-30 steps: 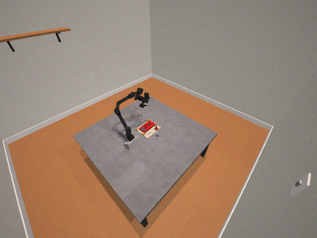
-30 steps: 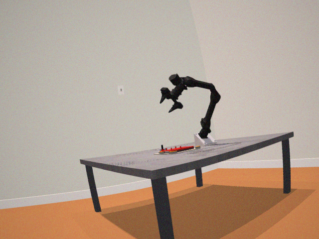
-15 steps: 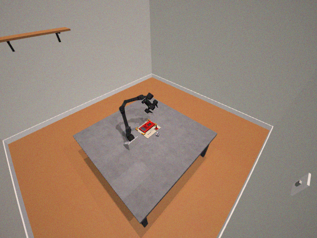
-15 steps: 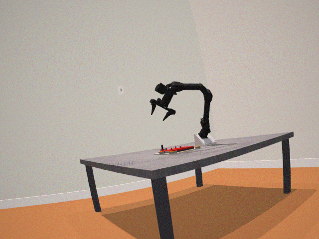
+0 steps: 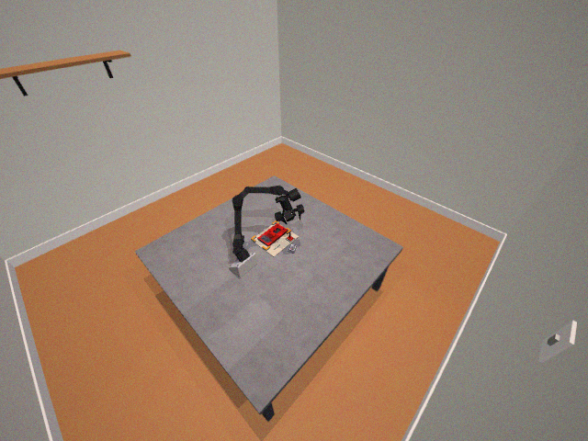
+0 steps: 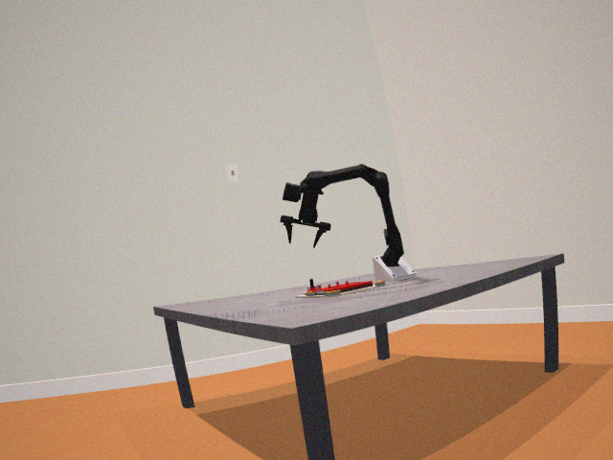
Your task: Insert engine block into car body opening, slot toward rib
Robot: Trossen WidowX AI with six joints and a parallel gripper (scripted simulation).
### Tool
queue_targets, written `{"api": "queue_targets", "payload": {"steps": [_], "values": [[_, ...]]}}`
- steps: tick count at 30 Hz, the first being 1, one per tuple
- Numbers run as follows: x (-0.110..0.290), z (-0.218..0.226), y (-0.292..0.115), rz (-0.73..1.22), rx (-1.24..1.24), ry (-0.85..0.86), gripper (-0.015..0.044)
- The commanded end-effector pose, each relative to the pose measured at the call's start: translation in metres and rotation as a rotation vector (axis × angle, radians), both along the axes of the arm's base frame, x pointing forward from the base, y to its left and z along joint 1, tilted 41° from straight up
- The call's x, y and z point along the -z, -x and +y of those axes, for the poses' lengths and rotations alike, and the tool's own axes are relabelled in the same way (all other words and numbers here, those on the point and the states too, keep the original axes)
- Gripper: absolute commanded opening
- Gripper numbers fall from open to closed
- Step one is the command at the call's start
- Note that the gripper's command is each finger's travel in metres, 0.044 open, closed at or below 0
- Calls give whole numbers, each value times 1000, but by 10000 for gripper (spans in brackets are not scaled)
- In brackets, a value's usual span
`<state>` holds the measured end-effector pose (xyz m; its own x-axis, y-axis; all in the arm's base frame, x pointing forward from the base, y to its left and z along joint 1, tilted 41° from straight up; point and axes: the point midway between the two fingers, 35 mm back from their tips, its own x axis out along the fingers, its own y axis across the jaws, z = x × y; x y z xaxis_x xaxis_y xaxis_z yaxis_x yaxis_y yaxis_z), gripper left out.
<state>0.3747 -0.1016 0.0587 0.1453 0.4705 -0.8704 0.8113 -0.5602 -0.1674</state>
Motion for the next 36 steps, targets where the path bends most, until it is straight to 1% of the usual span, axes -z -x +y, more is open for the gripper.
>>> {"api": "queue_targets", "payload": {"steps": [1, 13, 18, 24, 36], "values": [[23, -7, 14, 111, 60, -54, 440], [77, -13, 58, 429, 219, -209, 440], [80, -12, 58, 434, 222, -211, 440], [130, 31, 63, 433, 221, -213, 440], [143, 42, 62, 433, 221, -214, 440]]}}
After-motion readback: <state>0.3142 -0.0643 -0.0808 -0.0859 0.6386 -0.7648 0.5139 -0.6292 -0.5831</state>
